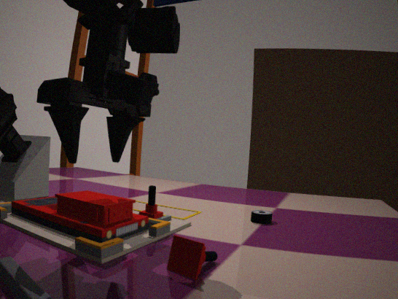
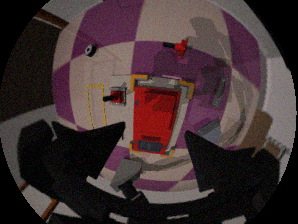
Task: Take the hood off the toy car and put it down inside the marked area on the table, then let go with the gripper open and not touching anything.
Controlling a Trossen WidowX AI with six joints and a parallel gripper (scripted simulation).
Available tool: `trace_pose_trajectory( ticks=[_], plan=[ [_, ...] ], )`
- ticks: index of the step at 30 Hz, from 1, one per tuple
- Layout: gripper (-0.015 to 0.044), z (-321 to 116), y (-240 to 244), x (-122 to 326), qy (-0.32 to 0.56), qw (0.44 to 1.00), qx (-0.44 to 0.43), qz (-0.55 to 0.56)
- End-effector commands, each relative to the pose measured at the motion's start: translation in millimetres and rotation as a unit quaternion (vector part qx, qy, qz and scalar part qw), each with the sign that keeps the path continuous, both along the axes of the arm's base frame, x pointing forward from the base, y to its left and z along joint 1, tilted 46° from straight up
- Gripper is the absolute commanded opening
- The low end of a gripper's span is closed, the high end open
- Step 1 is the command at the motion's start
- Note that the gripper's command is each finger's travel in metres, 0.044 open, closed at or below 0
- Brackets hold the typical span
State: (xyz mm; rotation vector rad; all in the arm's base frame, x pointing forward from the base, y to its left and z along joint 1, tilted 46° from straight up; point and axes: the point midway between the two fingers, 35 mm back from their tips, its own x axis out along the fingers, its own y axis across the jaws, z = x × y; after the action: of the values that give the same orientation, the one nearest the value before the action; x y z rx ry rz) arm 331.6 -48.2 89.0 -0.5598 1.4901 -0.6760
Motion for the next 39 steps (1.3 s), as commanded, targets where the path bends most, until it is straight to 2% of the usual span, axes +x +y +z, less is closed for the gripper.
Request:
trace_pose_trajectory(
  ticks=[1, 39],
  plan=[
    [0.044, -3, -3, -1, 0.004, 1.0, -0.003, 0.002],
    [0.044, -22, -20, -2, 0.003, 1.0, -0.004, 0.002]
  ],
)
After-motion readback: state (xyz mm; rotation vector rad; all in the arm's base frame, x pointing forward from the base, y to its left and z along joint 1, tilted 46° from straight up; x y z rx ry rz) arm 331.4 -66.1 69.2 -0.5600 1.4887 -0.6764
